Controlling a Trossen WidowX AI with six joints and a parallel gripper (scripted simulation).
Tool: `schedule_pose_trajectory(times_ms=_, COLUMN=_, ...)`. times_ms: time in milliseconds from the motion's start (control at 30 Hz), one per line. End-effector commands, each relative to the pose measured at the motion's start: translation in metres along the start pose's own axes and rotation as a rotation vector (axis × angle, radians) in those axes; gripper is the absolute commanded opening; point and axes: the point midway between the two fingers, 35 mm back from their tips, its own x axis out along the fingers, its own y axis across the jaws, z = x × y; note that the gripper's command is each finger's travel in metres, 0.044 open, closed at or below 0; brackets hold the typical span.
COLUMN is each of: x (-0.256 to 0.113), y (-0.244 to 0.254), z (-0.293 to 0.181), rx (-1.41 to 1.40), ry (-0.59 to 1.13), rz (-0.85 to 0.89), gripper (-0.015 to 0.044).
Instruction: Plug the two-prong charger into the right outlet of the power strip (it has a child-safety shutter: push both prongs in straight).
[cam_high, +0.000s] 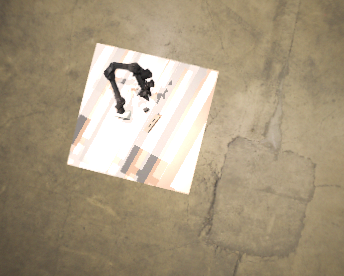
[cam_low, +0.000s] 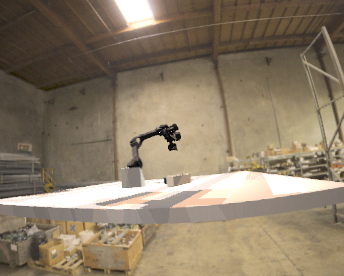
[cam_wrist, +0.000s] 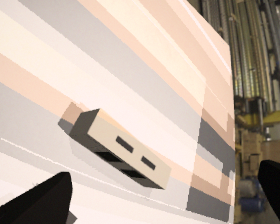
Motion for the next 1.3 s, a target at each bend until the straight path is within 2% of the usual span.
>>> schedule_pose_trajectory(times_ms=0, x=0.024, y=0.007, z=-0.011, rx=-0.091, ry=0.062, rz=0.086, gripper=0.044)
schedule_pose_trajectory(times_ms=600, x=0.095, y=0.042, z=-0.069, rx=-0.376, ry=0.207, rz=0.48, gripper=0.044)
schedule_pose_trajectory(times_ms=1267, x=0.131, y=0.074, z=-0.13, rx=-0.52, ry=0.163, rz=0.864, gripper=0.044)
